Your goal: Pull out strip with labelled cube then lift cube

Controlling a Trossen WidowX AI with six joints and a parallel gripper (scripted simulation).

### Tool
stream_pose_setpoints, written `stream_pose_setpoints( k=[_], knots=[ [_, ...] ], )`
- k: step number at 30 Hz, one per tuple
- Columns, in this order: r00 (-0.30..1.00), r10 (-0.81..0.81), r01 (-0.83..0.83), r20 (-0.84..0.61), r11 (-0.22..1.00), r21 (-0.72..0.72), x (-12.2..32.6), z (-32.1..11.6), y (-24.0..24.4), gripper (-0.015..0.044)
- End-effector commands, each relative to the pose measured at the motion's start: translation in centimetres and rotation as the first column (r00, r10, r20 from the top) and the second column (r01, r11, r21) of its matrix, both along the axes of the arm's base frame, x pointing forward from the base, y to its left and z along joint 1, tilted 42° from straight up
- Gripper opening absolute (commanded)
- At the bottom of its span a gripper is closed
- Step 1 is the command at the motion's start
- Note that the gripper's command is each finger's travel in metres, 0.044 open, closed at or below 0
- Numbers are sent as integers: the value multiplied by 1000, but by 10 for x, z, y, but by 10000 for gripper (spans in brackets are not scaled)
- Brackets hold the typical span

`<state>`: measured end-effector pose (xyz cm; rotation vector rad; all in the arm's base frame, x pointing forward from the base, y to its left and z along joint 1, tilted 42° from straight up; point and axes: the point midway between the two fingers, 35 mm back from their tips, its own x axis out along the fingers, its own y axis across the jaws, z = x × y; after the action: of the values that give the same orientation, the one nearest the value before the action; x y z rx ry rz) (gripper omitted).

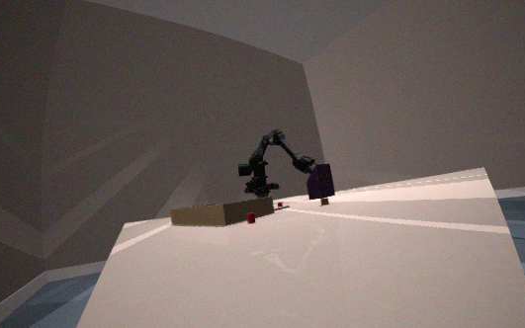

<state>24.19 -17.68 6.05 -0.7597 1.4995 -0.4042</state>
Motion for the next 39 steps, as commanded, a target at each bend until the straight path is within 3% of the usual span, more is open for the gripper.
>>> stream_pose_setpoints(
  k=[1,4,11,28,39],
  knots=[
    [1000,-5,5,-6,1000,3,1,6,6,0],
    [999,-20,20,-26,1000,3,0,29,27,0],
    [999,-21,21,-28,1000,3,-2,29,31,0],
    [997,35,-35,-75,999,3,58,24,48,440],
    [997,35,-35,-72,999,3,95,24,58,440]
  ],
)
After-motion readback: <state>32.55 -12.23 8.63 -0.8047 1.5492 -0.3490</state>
